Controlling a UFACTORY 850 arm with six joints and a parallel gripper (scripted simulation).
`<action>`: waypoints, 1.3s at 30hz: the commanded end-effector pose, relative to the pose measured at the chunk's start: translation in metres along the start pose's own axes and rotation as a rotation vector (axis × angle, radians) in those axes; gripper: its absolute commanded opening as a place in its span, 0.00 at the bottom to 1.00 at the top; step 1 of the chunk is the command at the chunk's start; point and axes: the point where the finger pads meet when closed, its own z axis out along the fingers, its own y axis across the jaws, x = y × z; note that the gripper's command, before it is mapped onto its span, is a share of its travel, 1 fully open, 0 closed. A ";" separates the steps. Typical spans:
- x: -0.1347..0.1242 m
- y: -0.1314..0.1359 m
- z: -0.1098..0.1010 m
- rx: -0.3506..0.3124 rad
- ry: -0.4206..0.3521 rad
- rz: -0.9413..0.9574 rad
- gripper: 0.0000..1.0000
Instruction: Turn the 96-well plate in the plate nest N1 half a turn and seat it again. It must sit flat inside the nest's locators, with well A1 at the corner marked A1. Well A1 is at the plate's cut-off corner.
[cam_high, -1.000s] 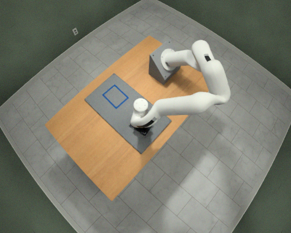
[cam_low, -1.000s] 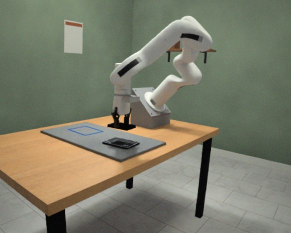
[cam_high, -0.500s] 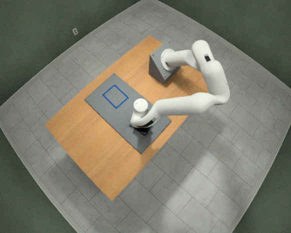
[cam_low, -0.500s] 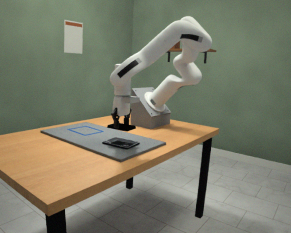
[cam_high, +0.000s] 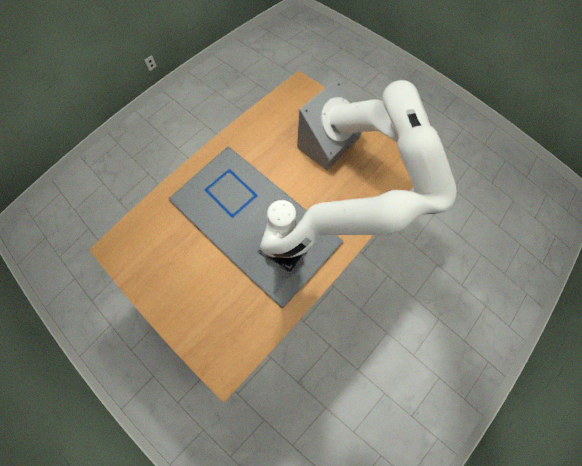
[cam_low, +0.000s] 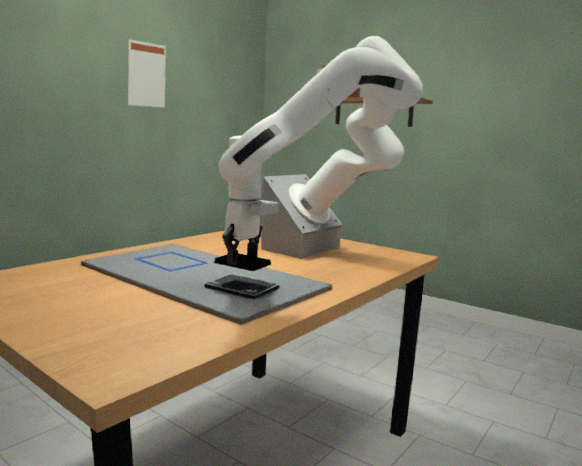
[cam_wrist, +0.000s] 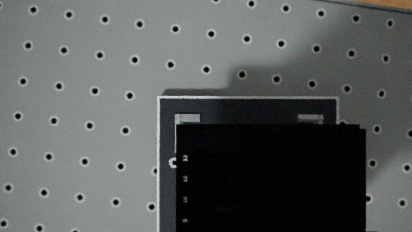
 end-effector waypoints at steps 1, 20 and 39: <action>0.000 0.001 0.009 -0.002 0.000 0.000 0.00; 0.000 0.001 0.037 -0.002 0.000 0.000 0.00; 0.000 0.001 0.042 -0.002 0.000 0.000 0.00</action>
